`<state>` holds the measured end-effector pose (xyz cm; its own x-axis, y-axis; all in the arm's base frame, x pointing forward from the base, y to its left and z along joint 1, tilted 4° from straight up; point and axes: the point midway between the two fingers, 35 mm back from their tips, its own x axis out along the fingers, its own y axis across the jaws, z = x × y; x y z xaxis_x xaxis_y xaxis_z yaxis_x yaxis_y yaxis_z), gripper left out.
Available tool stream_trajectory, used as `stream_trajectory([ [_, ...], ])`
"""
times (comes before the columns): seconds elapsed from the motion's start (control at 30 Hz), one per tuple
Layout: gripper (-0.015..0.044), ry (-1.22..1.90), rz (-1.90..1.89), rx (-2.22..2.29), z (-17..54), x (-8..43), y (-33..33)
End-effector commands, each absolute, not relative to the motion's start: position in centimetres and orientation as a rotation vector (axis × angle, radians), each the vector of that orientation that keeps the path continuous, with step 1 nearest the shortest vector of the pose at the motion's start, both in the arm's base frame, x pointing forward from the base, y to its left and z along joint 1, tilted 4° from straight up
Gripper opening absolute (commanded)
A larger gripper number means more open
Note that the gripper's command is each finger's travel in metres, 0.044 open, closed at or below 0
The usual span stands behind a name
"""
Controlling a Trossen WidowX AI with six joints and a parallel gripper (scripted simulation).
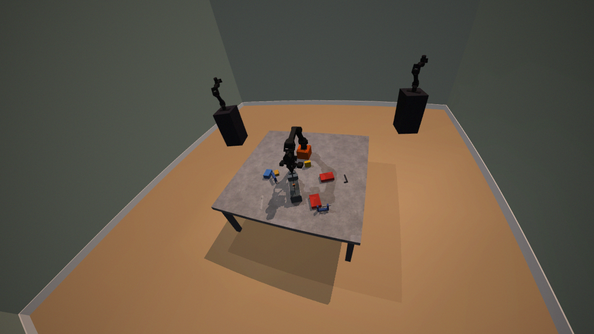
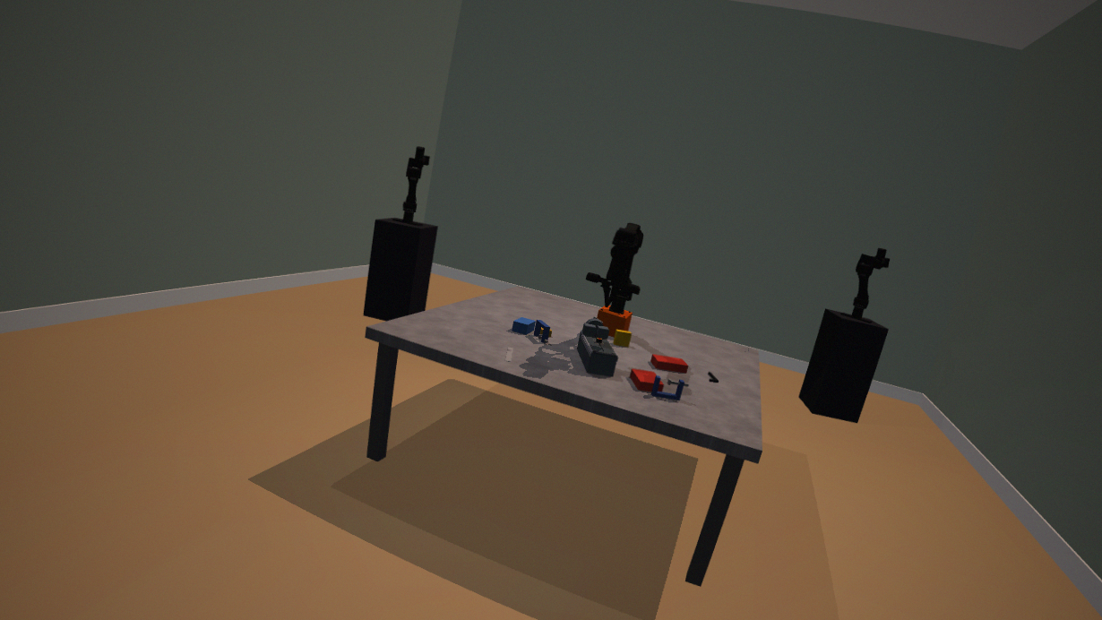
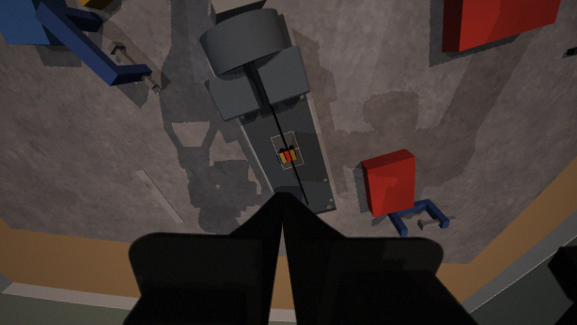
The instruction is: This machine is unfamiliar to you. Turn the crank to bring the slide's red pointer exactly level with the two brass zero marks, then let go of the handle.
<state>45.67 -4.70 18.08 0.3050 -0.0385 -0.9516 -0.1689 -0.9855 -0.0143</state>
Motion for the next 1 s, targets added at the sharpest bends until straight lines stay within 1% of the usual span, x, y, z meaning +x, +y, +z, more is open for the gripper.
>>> stream_trajectory([
  [0.0, 0.0, 0.195, 1.778, -2.446, 18.08, 45.67, -4.7],
  [0.1, 0.0, 0.195, 1.778, -2.446, 18.08, 45.67, -4.7],
  [0.67, 0.044, 0.195, 1.778, -2.446, 18.08, 45.67, -4.7],
  [0.7, 0.044, 0.195, 1.778, -2.446, 18.08, 45.67, -4.7],
  [0.97, 0.023, 0.195, 1.778, -2.446, 18.08, 45.67, -4.7],
])
